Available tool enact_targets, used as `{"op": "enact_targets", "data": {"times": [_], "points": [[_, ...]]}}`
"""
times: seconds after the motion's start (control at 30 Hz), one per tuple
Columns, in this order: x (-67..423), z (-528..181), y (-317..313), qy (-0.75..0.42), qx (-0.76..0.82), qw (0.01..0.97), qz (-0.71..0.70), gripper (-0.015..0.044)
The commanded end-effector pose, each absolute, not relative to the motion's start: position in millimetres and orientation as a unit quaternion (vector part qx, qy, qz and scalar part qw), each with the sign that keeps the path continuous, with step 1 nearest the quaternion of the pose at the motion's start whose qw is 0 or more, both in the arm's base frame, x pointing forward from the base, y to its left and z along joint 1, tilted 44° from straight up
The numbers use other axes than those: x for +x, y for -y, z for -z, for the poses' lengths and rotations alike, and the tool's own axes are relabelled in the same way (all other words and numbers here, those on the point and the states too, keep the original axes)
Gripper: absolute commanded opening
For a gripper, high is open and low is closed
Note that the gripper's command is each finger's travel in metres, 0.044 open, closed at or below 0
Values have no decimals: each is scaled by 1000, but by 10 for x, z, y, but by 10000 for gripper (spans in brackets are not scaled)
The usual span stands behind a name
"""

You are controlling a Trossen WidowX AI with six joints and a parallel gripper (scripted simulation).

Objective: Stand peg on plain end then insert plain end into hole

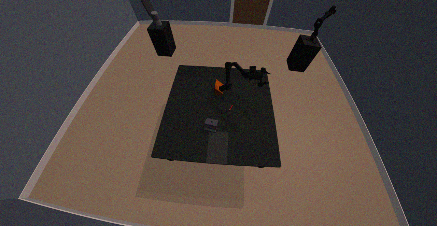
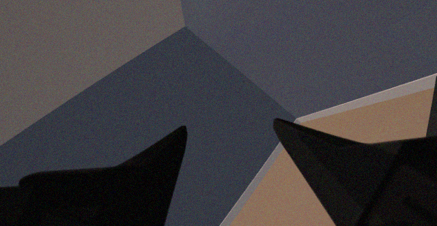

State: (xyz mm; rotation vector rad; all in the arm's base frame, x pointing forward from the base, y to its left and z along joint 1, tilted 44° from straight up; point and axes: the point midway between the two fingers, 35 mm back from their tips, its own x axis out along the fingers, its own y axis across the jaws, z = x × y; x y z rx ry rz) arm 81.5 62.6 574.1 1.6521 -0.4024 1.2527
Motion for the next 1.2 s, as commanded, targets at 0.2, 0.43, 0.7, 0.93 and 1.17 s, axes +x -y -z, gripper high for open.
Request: {"op": "enact_targets", "data": {"times": [0.2,0.43,0.7,0.93,1.17], "points": [[1092,-5596,-906,138,648,568,-489,440],[1488,-5327,-1208,93,601,657,-446,440],[1957,-4910,-1452,28,542,744,-390,440],[2325,-4476,-1577,-40,485,803,-344,440],[2651,-3965,-1616,-122,426,846,-296,440]]}}
